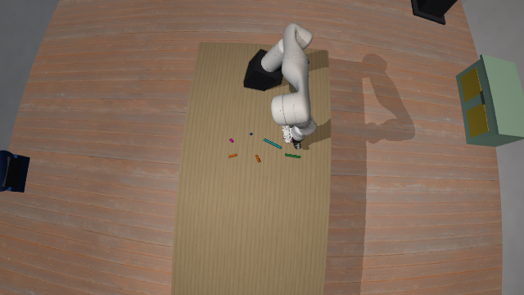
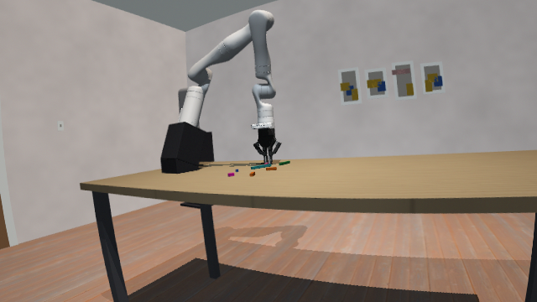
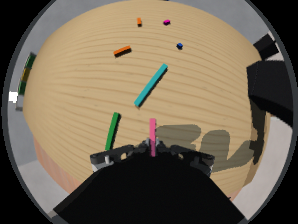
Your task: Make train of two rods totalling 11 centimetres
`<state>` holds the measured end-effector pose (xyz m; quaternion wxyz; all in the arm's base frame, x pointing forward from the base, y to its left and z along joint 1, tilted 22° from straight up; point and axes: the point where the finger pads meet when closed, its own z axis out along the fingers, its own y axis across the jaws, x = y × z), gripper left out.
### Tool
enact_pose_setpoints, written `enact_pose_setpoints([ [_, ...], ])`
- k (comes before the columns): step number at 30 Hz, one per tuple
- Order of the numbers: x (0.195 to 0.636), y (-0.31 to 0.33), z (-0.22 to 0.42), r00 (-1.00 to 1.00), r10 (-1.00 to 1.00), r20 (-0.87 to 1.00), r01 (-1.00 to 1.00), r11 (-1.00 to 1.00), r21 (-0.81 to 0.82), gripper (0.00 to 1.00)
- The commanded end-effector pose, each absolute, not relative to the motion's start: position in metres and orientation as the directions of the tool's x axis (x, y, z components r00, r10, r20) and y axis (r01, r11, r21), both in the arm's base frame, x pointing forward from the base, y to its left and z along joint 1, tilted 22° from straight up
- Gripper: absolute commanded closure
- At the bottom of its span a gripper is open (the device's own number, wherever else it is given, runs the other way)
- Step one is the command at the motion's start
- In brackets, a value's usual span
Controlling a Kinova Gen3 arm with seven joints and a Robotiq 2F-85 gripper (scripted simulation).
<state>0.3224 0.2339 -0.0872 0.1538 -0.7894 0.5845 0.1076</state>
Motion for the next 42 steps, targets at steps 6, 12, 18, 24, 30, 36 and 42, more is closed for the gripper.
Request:
enact_pose_setpoints([
  [6, 0.327, 0.233, -0.087, 0.289, -0.893, -0.345, -0.957, -0.262, -0.124, 0.95],
  [12, 0.327, 0.233, -0.087, 0.289, -0.893, -0.345, -0.957, -0.262, -0.124, 0.95],
  [18, 0.327, 0.233, -0.087, 0.289, -0.893, -0.345, -0.957, -0.262, -0.124, 0.95],
  [24, 0.327, 0.233, -0.087, 0.289, -0.893, -0.345, -0.957, -0.262, -0.124, 0.95],
  [30, 0.327, 0.23, -0.08, 0.289, -0.893, -0.345, -0.957, -0.262, -0.124, 0.95],
  [36, 0.326, 0.219, -0.053, 0.289, -0.893, -0.345, -0.957, -0.262, -0.124, 0.95],
  [42, 0.325, 0.21, -0.031, 0.289, -0.893, -0.344, -0.957, -0.262, -0.124, 0.95],
])
